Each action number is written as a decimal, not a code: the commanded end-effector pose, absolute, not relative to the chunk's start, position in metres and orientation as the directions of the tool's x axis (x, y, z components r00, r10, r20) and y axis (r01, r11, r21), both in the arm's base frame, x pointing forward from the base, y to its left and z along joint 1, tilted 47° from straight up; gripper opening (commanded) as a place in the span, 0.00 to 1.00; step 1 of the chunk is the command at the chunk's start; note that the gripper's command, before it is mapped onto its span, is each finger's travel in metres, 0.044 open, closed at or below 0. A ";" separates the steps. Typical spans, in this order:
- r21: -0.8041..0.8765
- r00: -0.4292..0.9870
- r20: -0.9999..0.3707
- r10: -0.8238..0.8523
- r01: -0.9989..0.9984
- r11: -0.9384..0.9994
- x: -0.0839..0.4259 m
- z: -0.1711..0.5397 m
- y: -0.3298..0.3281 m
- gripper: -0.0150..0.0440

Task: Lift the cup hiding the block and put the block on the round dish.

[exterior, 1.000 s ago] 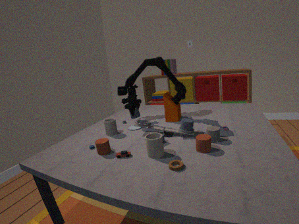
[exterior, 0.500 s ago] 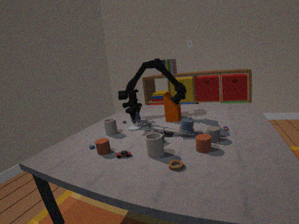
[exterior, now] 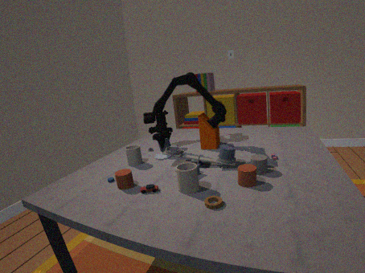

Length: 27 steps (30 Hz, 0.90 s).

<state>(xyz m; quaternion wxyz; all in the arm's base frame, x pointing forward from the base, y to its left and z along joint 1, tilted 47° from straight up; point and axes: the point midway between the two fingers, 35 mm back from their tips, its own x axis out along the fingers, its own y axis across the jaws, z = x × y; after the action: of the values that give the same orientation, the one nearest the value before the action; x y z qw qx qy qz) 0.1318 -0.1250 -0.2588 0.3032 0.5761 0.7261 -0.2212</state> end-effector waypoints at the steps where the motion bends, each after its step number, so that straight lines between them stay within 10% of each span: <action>1: 0.029 -0.152 -0.695 0.703 0.971 0.238 0.132 -0.259 -0.125 0.79; 6: 0.028 -0.150 -0.697 0.701 0.971 0.236 0.134 -0.251 -0.134 1.00; 15: 0.030 -0.147 -0.699 0.700 0.972 0.234 0.141 -0.222 -0.164 1.00; 22: 0.081 -0.139 -0.718 0.682 0.957 0.280 0.218 -0.179 -0.151 0.69; 27: 0.135 -0.134 -0.716 0.686 0.936 0.324 0.282 -0.133 -0.115 0.69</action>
<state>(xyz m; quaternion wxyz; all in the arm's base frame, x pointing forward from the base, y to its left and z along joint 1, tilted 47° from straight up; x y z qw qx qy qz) 0.2447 -0.1390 -0.1617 0.3451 0.5596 0.7279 -0.1949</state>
